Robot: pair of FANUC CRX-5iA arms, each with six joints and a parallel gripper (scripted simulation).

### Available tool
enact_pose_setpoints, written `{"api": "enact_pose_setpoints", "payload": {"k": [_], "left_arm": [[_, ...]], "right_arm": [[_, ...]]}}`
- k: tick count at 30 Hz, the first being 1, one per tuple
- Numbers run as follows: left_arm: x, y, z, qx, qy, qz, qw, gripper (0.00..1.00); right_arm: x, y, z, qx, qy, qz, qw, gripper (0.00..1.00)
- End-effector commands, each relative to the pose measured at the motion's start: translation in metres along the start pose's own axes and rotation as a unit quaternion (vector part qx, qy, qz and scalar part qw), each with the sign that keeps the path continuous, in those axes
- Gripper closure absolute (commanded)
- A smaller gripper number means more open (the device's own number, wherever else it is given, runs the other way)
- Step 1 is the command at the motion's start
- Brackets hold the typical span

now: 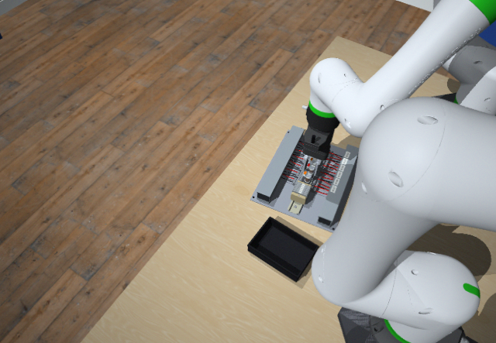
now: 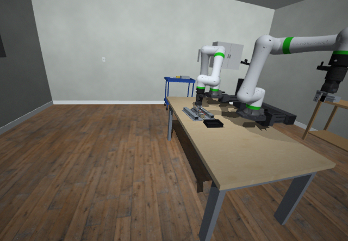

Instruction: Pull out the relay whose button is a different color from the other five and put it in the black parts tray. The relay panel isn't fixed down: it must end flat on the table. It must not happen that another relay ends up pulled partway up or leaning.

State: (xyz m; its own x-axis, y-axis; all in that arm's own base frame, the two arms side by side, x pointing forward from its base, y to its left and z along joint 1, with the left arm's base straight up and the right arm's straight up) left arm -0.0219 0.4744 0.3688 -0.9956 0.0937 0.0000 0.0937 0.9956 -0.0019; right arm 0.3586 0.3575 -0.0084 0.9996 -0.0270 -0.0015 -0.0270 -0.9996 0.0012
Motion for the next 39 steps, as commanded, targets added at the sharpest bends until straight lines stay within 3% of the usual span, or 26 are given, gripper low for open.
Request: {"api": "enact_pose_setpoints", "payload": {"k": [1,29,39], "left_arm": [[-0.0001,0.0001,-0.0009,-0.001,0.0,0.0,1.0,0.0],[-0.0001,0.0001,-0.0009,-0.001,0.0,0.0,1.0,0.0],[-0.0001,0.0001,-0.0009,-0.001,0.0,0.0,1.0,0.0]], "right_arm": [[0.0006,-0.0005,-0.0008,0.0,0.0,0.0,1.0,1.0],[0.0061,-0.0012,-0.0008,-0.003,-0.025,0.0,1.0,1.0],[0.0035,-0.0007,-0.0015,-0.001,-0.008,0.0,1.0,1.0]]}}
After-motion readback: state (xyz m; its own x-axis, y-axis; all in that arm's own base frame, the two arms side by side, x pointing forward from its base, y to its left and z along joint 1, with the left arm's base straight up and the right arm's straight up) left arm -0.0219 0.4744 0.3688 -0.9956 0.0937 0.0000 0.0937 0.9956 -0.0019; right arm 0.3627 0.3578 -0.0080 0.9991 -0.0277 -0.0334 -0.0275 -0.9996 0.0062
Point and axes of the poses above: on each arm, the point where the finger pads meet when closed, its own z axis out along the fingers, its own x axis across the jaws, y = z × x, the point moved 8 cm from there along -z, back along the fingers, and after that the axes turned 8 degrees about z, right-handed, at the moved point
